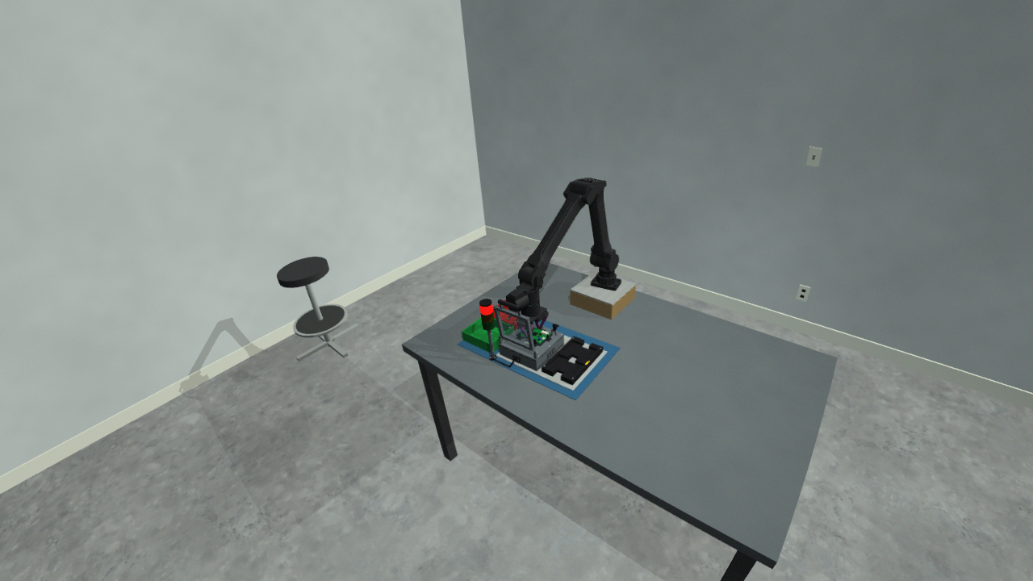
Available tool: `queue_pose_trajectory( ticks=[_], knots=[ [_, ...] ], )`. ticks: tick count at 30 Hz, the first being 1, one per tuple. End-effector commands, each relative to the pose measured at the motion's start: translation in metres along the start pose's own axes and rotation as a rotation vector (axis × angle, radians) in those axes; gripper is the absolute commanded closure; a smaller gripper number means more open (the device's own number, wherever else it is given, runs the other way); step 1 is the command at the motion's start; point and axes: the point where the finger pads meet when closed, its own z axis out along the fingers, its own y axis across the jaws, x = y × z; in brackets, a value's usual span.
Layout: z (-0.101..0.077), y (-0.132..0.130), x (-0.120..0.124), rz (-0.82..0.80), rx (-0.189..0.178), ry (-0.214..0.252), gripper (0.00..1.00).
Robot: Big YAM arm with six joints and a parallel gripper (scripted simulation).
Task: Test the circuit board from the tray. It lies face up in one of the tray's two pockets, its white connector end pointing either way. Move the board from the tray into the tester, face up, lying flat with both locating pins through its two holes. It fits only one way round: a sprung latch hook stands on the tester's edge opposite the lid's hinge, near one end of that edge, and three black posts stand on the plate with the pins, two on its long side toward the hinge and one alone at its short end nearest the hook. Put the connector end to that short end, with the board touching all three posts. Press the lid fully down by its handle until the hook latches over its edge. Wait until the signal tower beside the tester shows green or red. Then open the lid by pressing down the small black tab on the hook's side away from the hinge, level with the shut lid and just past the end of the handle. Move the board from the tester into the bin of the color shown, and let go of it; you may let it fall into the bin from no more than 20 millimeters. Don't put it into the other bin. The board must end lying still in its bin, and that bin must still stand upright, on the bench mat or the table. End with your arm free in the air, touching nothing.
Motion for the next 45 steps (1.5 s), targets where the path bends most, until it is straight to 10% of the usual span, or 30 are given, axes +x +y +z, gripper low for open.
queue_pose_trajectory(
  ticks=[1,45],
  knots=[
    [-0.01,0.018,-0.011,0.006,-0.026,-0.007,0.28],
    [-0.022,0.021,-0.012,0.006,-0.044,-0.01,0.28]
  ],
)
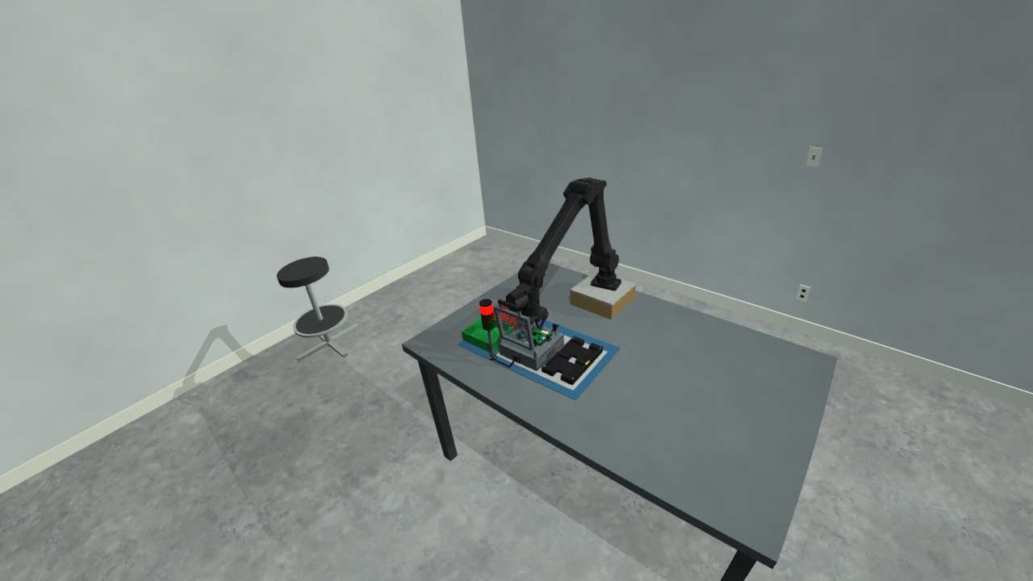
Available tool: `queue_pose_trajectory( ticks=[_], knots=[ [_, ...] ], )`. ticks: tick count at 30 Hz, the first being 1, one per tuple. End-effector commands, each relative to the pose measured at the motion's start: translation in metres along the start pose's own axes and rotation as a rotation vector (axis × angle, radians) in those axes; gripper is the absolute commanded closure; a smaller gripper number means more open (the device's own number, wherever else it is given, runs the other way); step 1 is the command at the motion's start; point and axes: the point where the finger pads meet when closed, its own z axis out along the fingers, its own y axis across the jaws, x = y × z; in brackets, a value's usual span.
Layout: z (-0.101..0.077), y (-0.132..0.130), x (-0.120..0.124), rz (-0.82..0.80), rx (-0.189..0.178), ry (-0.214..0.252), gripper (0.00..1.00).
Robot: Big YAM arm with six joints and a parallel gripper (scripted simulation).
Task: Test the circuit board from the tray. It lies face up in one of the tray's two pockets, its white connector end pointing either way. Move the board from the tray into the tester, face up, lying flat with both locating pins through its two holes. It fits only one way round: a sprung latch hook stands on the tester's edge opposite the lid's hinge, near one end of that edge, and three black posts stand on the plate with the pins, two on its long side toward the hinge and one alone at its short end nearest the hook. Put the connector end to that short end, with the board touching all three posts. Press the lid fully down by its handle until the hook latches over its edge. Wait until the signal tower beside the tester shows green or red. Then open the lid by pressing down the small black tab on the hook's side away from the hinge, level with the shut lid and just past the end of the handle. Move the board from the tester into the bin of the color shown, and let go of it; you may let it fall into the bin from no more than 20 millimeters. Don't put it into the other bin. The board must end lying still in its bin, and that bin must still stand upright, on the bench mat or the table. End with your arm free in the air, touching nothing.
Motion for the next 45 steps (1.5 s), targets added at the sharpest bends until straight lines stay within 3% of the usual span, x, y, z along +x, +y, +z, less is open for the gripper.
queue_pose_trajectory(
  ticks=[1,9,26,31,45],
  knots=[
    [-0.024,0.021,-0.012,0.006,-0.05,-0.011,0.28],
    [-0.034,0.022,-0.012,0.006,-0.068,-0.014,0.28],
    [-0.039,0.024,-0.012,0.006,-0.072,-0.014,0.28],
    [-0.035,0.019,-0.012,0.006,-0.058,-0.012,0.28],
    [-0.043,0.023,-0.012,0.006,-0.071,-0.014,0.28]
  ],
)
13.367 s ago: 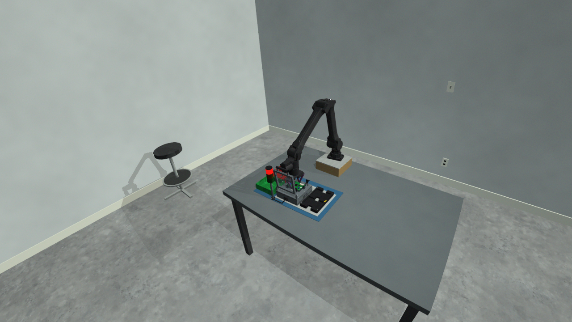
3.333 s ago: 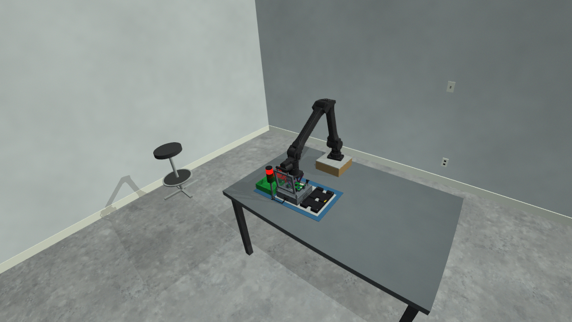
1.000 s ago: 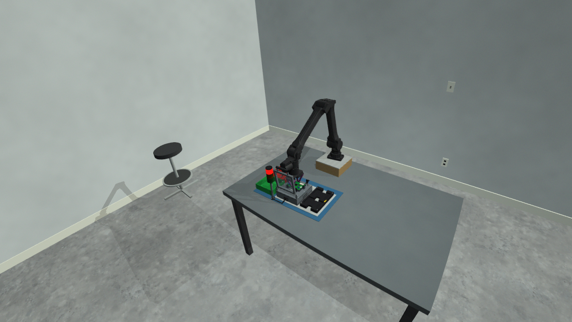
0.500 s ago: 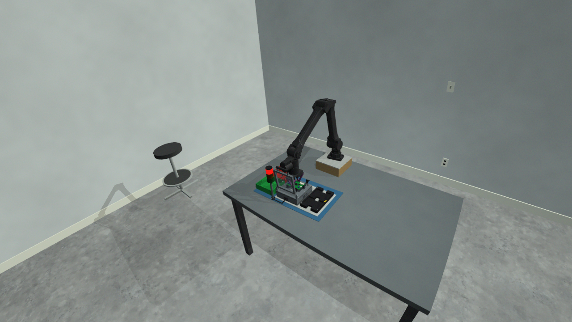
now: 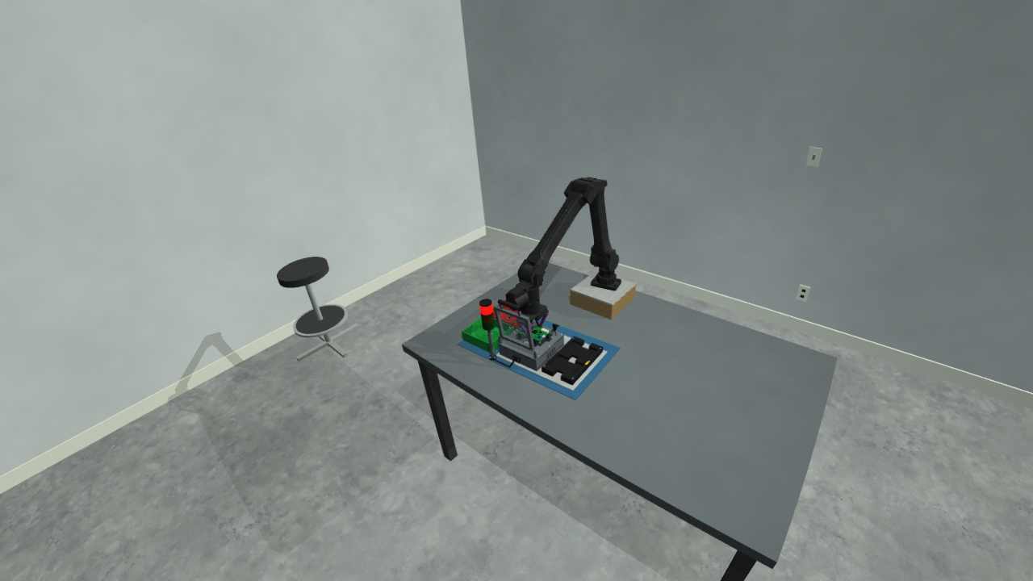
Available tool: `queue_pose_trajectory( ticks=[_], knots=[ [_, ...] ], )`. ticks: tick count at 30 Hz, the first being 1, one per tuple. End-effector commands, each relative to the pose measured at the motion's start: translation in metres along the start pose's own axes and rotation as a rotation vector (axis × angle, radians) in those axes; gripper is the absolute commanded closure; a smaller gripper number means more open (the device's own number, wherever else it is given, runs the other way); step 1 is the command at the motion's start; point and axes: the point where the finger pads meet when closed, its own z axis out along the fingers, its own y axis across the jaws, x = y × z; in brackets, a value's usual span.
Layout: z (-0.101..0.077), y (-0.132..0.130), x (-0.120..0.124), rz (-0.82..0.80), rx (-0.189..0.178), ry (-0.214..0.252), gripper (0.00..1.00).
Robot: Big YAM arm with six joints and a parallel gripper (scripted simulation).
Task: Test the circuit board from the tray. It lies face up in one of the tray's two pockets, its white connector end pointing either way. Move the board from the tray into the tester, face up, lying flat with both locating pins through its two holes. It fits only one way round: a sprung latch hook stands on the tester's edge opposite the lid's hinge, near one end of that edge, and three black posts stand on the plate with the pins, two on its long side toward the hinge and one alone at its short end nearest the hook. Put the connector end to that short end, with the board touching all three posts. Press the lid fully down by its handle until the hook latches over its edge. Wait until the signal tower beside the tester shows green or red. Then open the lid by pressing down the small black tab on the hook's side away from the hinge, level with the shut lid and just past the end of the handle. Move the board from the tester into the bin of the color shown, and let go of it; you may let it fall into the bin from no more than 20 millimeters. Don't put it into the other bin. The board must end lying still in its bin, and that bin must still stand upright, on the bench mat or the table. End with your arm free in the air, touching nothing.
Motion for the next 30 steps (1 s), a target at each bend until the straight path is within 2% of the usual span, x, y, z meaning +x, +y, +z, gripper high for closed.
queue_pose_trajectory(
  ticks=[1,30],
  knots=[
    [-0.035,0.0243,-0.0124,0.006,-0.078,-0.015,0.28],
    [-0.0417,0.0233,-0.0122,0.006,-0.076,-0.015,0.28]
  ],
)
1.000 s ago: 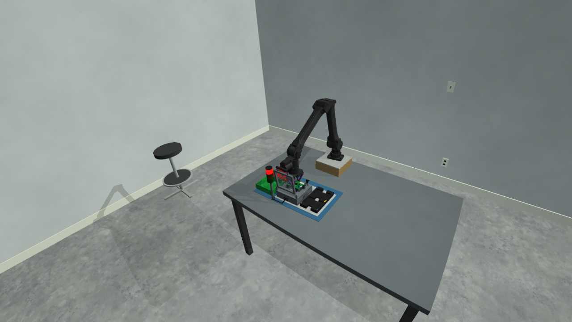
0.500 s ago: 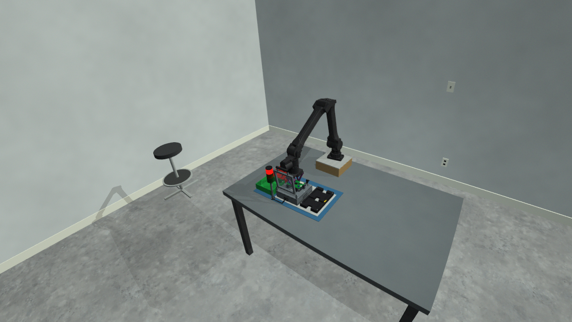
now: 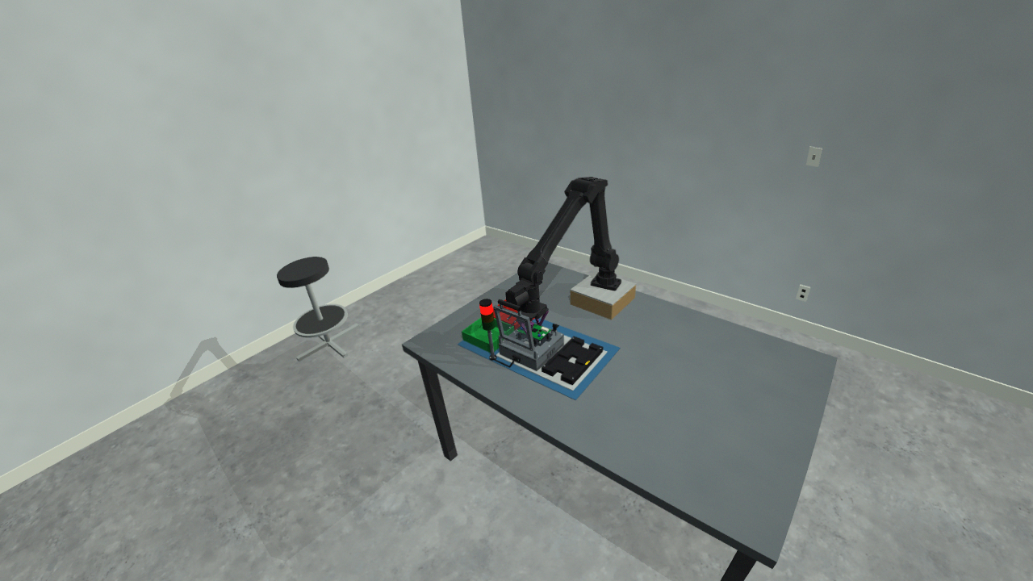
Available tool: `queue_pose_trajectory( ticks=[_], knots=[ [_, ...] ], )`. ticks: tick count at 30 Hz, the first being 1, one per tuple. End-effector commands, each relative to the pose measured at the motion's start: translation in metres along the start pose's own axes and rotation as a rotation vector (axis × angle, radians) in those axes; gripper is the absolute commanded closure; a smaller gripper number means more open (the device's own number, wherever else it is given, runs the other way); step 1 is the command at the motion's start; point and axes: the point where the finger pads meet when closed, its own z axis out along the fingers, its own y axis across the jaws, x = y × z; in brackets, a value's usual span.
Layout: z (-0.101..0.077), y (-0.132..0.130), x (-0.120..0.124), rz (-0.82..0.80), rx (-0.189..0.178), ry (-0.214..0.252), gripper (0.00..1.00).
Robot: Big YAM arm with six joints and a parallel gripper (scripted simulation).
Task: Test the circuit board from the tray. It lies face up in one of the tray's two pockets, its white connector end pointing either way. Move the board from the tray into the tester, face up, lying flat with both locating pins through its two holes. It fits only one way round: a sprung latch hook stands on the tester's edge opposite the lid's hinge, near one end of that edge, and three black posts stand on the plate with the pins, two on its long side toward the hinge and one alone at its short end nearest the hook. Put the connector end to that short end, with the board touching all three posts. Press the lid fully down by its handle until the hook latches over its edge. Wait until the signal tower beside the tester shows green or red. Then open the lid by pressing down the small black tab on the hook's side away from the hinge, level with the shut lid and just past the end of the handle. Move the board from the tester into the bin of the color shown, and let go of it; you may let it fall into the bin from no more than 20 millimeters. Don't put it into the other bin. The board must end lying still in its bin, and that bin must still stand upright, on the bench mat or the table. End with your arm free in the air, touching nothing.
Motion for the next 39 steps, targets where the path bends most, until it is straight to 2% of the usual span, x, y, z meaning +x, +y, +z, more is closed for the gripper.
queue_pose_trajectory(
  ticks=[1,6,12,20,22,33,35,37,39],
  knots=[
    [-0.035,0.024,-0.012,0.006,-0.077,-0.015,0.28],
    [-0.032,0.021,-0.012,0.006,-0.069,-0.014,0.28],
    [-0.045,0.025,-0.012,0.005,-0.08,-0.016,0.28],
    [-0.074,0.023,-0.012,0.005,-0.082,-0.016,0.28],
    [-0.074,0.023,-0.012,0.005,-0.082,-0.016,0.28],
    [-0.114,0.021,-0.012,0.004,-0.085,-0.016,0.28],
    [-0.117,0.021,-0.012,0.004,-0.085,-0.016,0.28],
    [-0.111,0.02,-0.012,0.004,-0.068,-0.014,0.28],
    [-0.111,0.02,-0.012,0.004,-0.068,-0.014,0.28]
  ],
)
